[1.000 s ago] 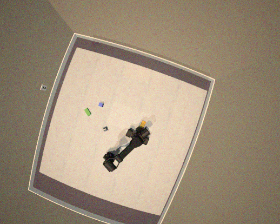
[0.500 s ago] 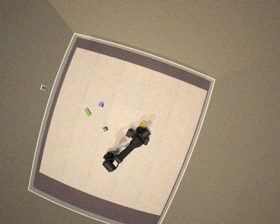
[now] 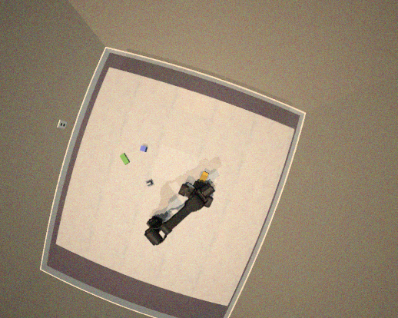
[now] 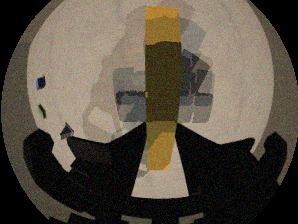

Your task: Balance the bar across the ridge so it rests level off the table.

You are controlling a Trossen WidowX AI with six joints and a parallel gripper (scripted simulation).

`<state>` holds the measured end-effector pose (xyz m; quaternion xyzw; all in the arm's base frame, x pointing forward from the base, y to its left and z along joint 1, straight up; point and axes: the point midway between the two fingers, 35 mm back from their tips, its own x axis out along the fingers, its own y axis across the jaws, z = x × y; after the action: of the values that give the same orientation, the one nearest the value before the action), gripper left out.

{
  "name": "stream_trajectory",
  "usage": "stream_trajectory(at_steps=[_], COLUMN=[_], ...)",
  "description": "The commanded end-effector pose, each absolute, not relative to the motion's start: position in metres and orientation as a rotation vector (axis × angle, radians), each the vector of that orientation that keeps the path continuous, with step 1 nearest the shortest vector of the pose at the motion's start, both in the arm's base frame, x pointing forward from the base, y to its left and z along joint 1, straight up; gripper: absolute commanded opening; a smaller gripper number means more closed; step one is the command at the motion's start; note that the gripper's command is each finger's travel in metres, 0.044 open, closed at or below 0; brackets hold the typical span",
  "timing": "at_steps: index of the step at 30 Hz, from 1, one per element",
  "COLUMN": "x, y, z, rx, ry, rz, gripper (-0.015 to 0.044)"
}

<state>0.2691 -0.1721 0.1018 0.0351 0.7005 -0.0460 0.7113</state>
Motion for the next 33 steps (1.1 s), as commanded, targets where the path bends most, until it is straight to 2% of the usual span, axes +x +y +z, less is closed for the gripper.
stream_trajectory(at_steps=[1, 14, 33], x=[0.269, 0.267, 0.281], y=[-0.171, -0.167, -0.092], z=[0.117, 0.142, 0.144], rx=[0.076, 0.072, -0.063], ry=[1.546, 1.546, 1.546], rz=[-0.100, -0.093, 0.049], gripper=[0.0000, 0.0000, 0.0000])
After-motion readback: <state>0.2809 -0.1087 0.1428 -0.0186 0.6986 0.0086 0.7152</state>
